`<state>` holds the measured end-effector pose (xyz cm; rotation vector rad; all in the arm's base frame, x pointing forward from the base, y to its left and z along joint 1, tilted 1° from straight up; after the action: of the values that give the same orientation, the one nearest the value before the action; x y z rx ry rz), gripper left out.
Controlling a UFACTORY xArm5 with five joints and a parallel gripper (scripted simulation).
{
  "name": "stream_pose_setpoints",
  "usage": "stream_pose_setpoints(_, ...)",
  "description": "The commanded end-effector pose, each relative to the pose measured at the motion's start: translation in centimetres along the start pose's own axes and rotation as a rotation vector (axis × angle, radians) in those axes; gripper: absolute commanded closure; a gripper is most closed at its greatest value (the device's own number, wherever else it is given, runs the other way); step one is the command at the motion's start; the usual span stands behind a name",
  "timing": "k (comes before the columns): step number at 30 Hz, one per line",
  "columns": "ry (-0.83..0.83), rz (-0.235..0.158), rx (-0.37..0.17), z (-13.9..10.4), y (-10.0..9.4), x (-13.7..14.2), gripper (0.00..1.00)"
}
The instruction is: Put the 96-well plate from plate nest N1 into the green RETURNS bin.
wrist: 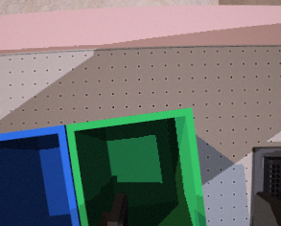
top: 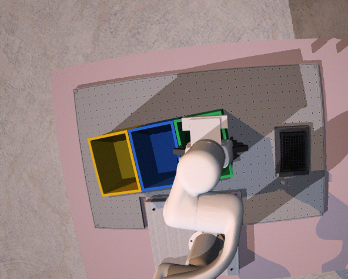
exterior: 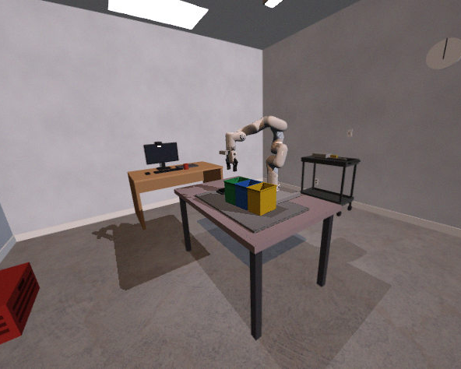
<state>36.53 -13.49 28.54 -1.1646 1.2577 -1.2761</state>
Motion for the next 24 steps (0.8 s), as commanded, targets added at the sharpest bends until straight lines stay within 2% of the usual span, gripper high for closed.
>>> stream_pose_setpoints(1, -0.002, -0.002, 0.004, -0.7, 0.0, 1.8, 0.00)
stream_pose_setpoints(16, -0.002, -0.004, 0.001, -3.9, 0.6, 8.5, 0.00)
stream_pose_setpoints(18, -0.002, -0.004, 0.001, -3.9, 0.6, 8.5, 0.00)
stream_pose_setpoints(24, -0.002, -0.004, 0.000, -5.2, 0.8, 11.2, 0.00)
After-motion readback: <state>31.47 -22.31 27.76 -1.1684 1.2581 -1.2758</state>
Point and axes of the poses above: the point where the finger pads meet when closed, its own y axis out along the fingers, its own x axis across the jaws, z = x × y, the point moved 4 cm from there along -y, back along the fingers, and after that the axes turned 7 degrees about -y, right-handed, at the moved point
